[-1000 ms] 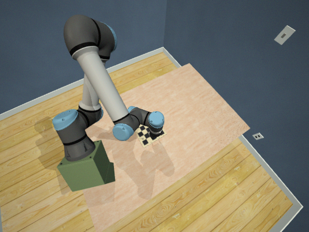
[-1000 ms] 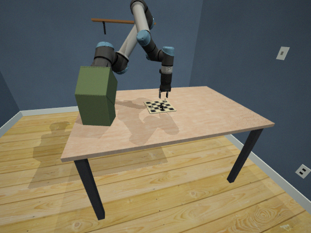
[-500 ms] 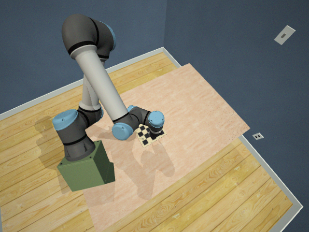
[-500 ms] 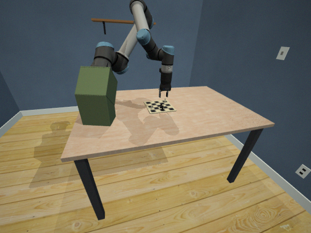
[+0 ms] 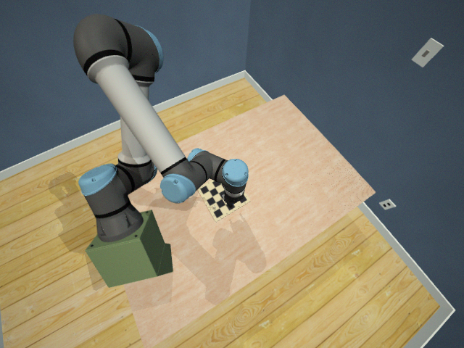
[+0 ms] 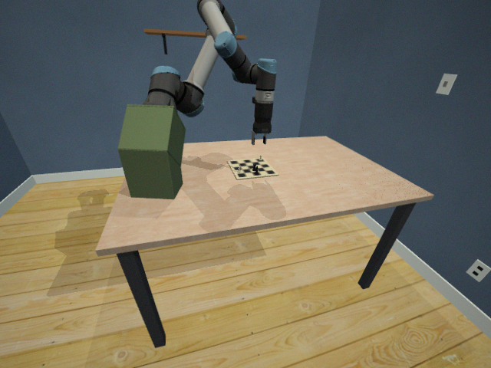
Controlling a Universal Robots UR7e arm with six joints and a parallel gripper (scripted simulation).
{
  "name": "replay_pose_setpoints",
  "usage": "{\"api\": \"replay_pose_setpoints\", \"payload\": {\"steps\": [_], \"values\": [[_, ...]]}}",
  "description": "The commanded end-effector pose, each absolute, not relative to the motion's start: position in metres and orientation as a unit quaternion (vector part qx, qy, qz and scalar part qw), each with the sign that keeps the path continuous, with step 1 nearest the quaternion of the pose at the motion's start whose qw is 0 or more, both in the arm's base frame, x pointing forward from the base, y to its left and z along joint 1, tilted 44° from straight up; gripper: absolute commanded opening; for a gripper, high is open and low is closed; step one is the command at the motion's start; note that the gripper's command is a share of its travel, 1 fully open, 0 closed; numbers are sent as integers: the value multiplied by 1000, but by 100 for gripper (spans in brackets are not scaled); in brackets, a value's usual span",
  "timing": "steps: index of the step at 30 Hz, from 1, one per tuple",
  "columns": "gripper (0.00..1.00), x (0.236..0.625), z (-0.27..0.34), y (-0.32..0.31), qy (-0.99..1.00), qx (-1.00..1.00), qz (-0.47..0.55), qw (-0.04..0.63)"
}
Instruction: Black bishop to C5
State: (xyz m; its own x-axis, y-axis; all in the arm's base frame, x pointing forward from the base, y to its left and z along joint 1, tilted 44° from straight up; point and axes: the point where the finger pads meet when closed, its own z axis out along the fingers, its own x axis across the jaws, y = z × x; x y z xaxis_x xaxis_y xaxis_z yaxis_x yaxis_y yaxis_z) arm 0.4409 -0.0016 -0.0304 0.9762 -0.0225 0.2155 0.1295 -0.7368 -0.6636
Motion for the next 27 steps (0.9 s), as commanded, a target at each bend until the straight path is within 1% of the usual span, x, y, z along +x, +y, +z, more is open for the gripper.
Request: {"api": "replay_pose_setpoints", "payload": {"steps": [1, 27], "values": [[100, 438, -18, -14, -29, -926, -106, 361], [100, 437, -16, -15, -29, -926, -106, 361]]}}
